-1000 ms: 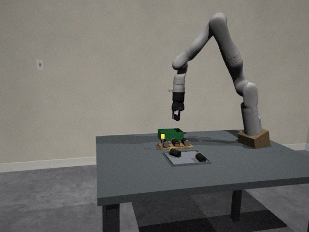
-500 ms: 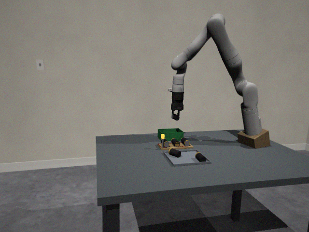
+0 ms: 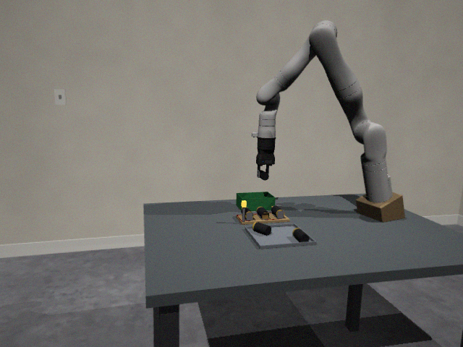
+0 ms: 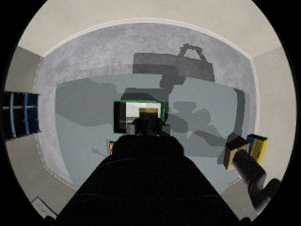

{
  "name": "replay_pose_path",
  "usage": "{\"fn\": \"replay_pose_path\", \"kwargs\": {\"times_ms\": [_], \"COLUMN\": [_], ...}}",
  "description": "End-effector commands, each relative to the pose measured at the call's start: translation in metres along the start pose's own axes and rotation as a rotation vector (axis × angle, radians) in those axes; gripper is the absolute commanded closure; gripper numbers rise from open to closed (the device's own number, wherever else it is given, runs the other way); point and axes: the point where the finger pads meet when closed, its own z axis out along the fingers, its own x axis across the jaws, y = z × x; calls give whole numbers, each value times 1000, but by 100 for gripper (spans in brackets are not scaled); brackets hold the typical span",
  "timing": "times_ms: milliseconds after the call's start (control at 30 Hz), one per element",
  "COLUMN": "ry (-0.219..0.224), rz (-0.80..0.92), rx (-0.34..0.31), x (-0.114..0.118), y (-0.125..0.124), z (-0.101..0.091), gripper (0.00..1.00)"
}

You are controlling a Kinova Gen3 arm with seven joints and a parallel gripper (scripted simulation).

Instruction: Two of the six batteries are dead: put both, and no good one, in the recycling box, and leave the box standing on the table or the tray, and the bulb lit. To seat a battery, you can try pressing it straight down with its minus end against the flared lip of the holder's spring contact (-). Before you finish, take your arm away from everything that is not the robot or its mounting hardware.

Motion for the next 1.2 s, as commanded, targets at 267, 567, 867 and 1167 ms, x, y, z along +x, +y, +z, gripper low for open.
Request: {"fn": "replay_pose_path", "kwargs": {"times_ms": [267,567,867,1167], "ry": [-2,-2,-2,-2], "rz": [-1,-1,-1,-1], "rx": [1,1,1,1], "x": [0,0,0,-1], "y": [0,0,0,0], "z": [-1,0,41,65], "gripper": [43,43,43,43]}}
